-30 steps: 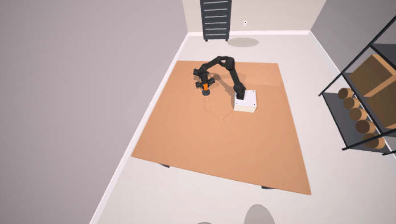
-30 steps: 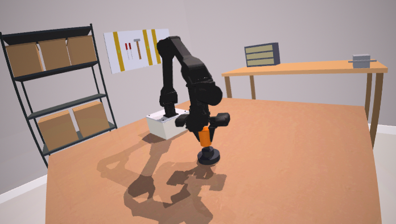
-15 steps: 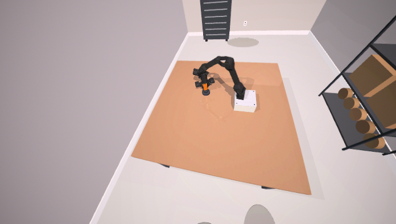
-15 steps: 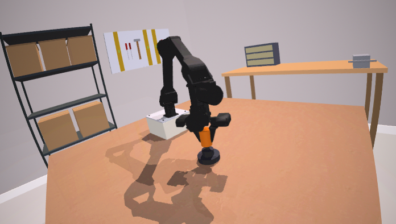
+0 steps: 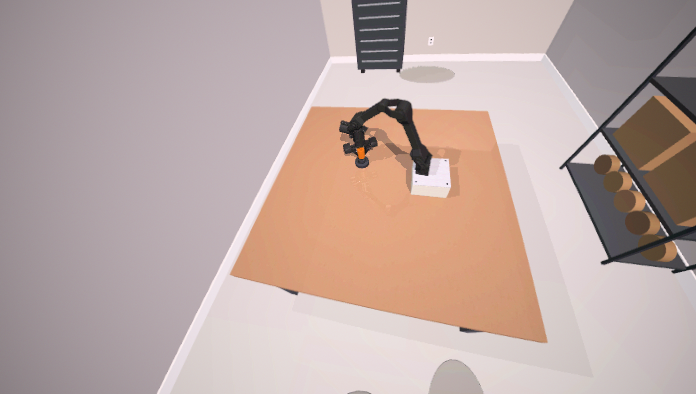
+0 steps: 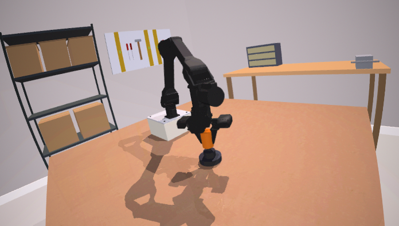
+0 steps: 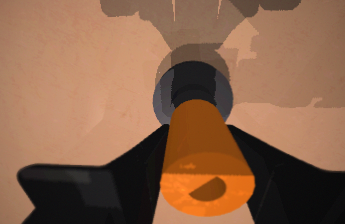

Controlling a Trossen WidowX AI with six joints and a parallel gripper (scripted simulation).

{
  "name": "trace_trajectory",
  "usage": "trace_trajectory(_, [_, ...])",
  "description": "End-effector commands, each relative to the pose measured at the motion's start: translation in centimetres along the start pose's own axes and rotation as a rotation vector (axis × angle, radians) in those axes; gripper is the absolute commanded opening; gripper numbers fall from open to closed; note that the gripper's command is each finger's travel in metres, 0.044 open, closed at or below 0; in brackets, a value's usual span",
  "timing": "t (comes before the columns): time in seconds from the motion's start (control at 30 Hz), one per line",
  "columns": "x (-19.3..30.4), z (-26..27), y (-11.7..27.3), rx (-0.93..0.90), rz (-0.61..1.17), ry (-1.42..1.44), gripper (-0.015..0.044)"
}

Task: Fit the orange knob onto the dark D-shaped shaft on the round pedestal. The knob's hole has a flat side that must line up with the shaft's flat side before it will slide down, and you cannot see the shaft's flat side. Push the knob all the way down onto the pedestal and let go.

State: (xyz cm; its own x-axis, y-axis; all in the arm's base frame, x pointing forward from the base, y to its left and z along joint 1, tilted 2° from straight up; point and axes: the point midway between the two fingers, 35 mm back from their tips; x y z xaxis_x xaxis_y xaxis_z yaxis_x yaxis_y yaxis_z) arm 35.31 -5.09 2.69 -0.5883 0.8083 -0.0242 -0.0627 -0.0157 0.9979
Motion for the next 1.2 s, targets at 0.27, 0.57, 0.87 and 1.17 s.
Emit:
trace_trajectory(0.27, [0.10,-0.10,0.58,0.000,0.000,-0.172,0.0000])
trace_trajectory(0.57, [-0.14,0.15,0.59,0.000,-0.001,-0.213,0.0000])
trace_trajectory(0.87, [-0.21,0.20,0.24,0.000,-0.001,-0.213,0.0000])
trace_trajectory(1.17, [-0.03,0.01,0.01,0.000,0.000,-0.213,0.0000])
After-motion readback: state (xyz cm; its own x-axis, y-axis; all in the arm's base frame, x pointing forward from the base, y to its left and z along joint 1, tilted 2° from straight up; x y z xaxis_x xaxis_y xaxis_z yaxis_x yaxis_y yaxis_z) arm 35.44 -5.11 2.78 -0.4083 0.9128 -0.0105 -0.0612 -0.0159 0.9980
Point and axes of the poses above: the point midway between the two fingers, 35 mm back from their tips, its own y axis back along the fingers, its own z axis across the jaws, x = y × z, and after that the axes turned 4 degrees about y, right-handed
